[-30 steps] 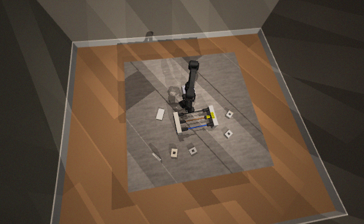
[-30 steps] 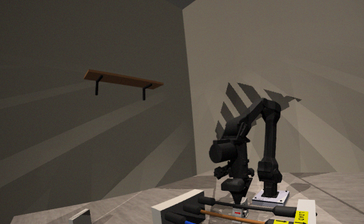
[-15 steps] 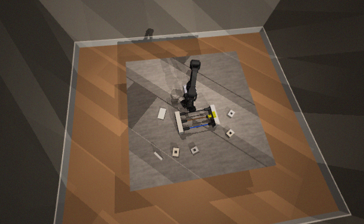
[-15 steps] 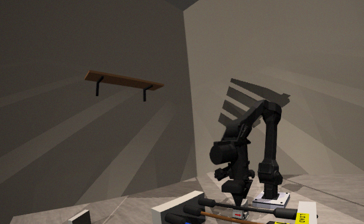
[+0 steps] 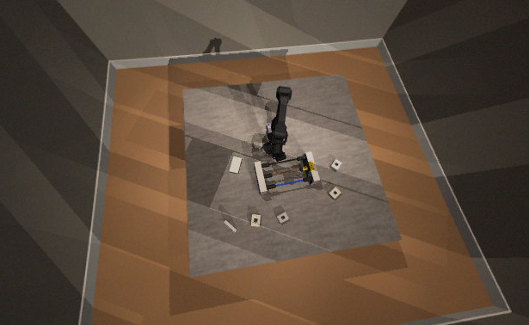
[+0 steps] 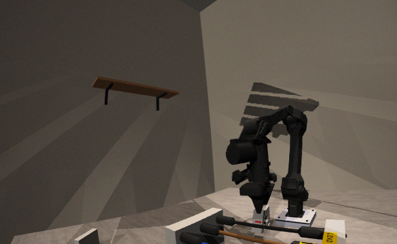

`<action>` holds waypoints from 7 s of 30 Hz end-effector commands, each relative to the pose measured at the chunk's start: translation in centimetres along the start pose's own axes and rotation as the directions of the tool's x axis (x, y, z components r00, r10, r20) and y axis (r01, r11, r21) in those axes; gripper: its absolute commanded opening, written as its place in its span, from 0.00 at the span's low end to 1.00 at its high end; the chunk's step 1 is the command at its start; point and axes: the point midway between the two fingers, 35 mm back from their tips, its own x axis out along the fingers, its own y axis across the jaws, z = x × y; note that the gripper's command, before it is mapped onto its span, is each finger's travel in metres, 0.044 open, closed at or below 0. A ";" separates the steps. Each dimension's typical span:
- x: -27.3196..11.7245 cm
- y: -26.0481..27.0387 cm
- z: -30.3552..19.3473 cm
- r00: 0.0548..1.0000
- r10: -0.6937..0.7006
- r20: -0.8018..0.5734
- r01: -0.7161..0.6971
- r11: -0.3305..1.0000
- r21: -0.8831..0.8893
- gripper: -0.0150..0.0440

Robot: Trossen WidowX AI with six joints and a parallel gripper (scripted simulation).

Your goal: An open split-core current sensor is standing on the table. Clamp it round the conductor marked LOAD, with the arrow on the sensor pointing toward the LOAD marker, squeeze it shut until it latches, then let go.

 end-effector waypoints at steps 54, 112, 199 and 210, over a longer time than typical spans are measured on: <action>-6.6 14.5 0.9 1.000 0.020 0.009 -0.021 0.995 0.102 0.25; -1.5 14.7 0.9 1.000 0.015 0.005 -0.016 0.995 0.097 0.25; 5.0 14.8 1.2 1.000 0.026 0.008 -0.026 0.995 0.099 0.88; 5.0 14.8 1.2 1.000 0.026 0.008 -0.026 0.995 0.099 0.75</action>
